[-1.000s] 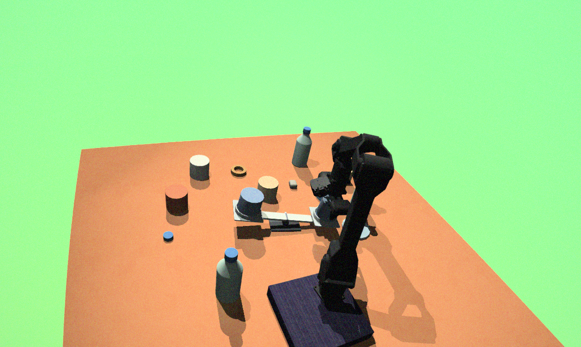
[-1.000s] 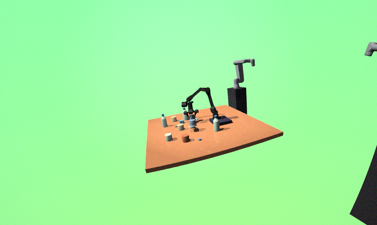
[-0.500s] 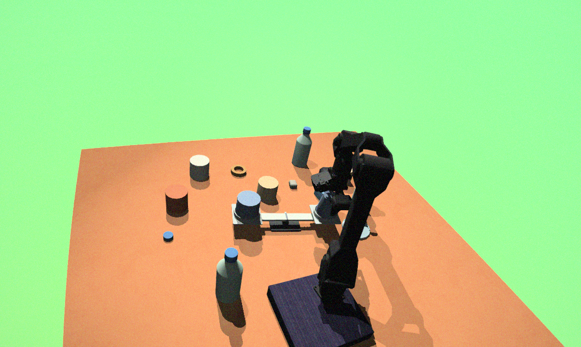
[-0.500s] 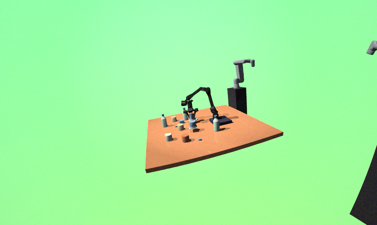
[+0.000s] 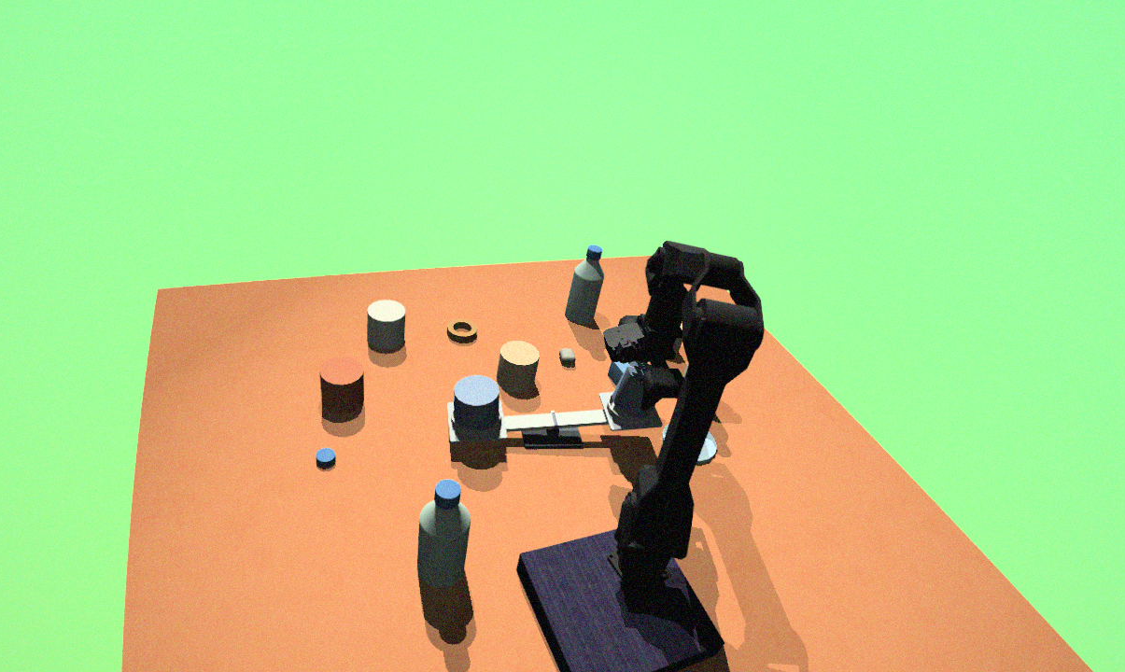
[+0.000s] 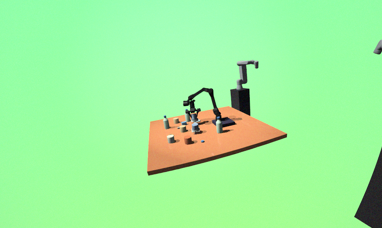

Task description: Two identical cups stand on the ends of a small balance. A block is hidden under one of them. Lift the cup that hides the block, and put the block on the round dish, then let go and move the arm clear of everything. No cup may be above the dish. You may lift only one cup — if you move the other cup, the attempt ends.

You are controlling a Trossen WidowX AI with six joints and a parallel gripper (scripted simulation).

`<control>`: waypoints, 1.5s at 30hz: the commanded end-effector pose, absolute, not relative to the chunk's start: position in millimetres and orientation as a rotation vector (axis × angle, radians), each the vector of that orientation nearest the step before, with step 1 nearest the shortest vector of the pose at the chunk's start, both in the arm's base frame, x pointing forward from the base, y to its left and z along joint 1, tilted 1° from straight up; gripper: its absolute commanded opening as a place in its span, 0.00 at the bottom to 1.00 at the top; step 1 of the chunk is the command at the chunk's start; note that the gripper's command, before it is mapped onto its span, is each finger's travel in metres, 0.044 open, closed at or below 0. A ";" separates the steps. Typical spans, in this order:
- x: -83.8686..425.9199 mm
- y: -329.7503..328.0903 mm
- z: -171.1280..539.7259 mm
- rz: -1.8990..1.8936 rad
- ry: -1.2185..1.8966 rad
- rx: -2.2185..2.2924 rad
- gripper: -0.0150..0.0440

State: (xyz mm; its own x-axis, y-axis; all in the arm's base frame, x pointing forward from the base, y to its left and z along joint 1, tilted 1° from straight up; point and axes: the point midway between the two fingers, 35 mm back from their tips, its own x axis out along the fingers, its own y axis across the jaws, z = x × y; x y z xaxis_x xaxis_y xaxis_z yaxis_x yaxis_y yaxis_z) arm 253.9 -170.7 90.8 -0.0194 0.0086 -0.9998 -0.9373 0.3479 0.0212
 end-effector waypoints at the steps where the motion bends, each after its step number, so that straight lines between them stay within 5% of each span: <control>1: 257.1 -176.5 101.2 0.933 1.369 -0.951 0.25; 45: 253.6 -173.2 158.2 0.933 1.369 -0.950 0.25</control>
State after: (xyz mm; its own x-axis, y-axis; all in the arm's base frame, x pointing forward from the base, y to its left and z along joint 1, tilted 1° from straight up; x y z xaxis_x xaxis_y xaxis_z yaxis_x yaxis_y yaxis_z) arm 253.5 -172.6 151.1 -0.0093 -0.0057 -0.9999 -0.9364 0.3508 0.0067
